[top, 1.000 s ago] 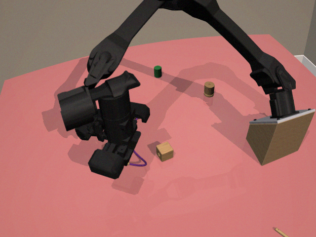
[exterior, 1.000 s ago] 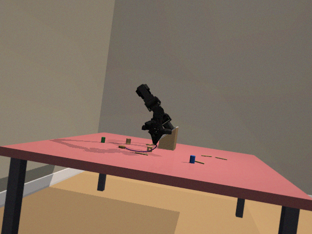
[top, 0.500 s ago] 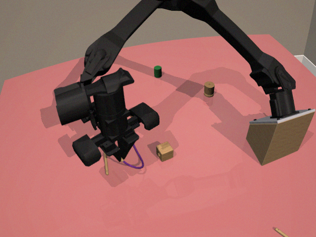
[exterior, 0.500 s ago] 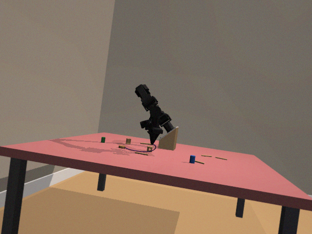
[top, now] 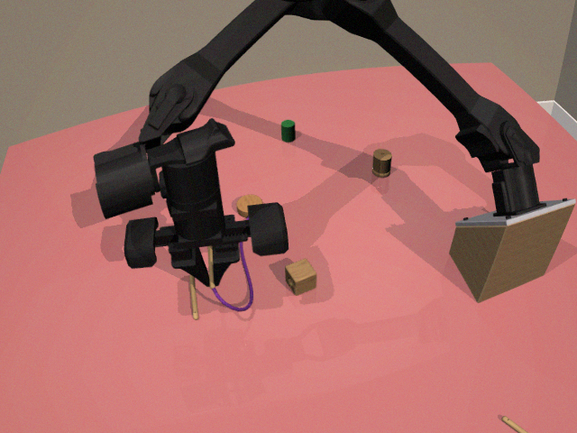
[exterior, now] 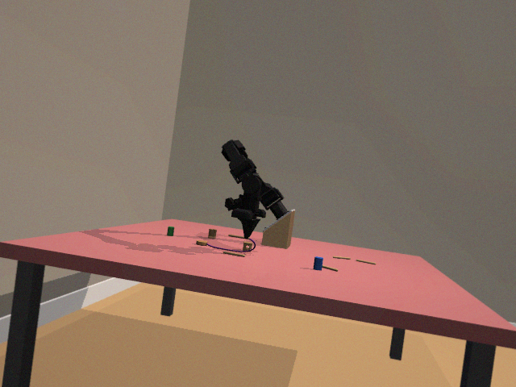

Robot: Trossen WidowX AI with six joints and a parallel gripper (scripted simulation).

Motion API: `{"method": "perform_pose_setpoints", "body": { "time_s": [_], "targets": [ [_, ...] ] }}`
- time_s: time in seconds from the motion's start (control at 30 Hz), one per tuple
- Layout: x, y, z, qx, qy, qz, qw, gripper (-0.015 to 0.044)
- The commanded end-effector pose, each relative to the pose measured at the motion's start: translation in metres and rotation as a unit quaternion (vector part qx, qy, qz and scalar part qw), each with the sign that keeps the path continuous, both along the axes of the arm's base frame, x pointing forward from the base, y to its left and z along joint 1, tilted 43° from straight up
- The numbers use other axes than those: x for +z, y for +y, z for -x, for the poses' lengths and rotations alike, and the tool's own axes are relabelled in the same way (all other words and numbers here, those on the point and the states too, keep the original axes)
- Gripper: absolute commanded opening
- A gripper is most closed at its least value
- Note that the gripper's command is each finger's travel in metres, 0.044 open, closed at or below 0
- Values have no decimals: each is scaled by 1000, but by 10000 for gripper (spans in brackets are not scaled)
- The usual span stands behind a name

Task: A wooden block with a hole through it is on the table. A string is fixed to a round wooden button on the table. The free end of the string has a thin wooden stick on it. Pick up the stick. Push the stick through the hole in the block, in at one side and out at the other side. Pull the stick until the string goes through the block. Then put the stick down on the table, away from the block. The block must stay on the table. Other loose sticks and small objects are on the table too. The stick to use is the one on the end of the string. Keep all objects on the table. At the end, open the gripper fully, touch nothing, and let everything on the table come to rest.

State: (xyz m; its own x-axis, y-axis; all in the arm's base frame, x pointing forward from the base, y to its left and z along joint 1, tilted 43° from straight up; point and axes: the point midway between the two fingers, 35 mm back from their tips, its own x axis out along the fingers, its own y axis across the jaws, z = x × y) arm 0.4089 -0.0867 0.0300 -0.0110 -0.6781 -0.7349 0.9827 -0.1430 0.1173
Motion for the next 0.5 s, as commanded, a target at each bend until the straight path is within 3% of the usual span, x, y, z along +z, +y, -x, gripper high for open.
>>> {"method": "perform_pose_setpoints", "body": {
  "time_s": [0.0, 0.47],
  "targets": [
    [4, -3, -2, -51, -50, 3, 997, 0],
    [14, -14, -8, -238, -224, 7, 945, 0]
  ]
}}
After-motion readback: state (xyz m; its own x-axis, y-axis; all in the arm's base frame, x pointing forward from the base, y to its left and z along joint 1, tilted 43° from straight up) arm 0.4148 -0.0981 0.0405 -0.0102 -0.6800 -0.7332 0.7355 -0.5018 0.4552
